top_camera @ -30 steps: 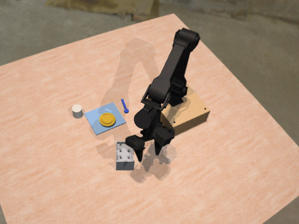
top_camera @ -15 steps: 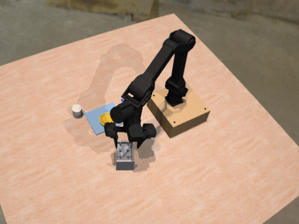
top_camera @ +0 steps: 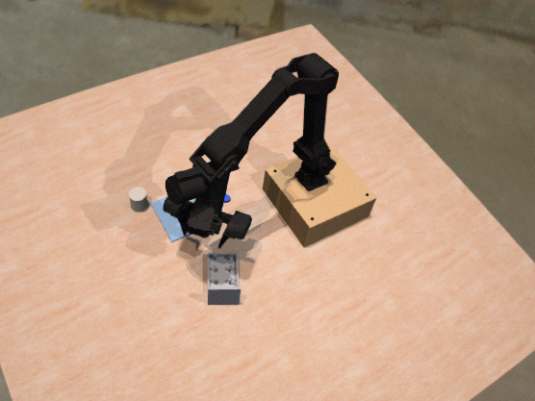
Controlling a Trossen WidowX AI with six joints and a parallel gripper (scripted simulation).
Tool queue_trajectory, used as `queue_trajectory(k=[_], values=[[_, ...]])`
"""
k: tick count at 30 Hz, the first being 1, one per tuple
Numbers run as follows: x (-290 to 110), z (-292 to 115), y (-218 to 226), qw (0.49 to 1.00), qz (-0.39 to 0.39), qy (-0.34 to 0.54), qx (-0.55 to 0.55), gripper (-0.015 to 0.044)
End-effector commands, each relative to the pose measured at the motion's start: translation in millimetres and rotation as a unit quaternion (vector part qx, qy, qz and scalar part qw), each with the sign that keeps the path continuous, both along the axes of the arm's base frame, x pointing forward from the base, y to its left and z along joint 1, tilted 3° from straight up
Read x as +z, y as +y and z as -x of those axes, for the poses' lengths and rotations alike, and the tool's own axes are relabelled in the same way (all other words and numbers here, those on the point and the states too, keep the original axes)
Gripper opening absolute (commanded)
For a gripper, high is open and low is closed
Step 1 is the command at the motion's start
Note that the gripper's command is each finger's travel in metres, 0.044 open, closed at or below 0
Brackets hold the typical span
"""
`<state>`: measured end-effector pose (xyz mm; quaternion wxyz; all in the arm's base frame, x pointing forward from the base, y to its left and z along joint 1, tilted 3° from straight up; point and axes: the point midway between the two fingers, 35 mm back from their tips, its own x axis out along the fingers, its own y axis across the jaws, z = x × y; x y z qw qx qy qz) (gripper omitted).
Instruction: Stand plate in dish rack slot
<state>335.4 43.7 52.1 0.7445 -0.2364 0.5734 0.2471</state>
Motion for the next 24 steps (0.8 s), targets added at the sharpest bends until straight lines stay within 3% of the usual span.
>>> queue_trajectory(k=[1, 19, 24], values=[[-7, 2, -25, 0.997, 0.006, 0.022, -0.068, 0.04], [-32, 29, -122, 0.93, 0.026, 0.107, -0.352, 0.04], [-34, 33, -129, 0.92, 0.028, 0.113, -0.374, 0.04]])
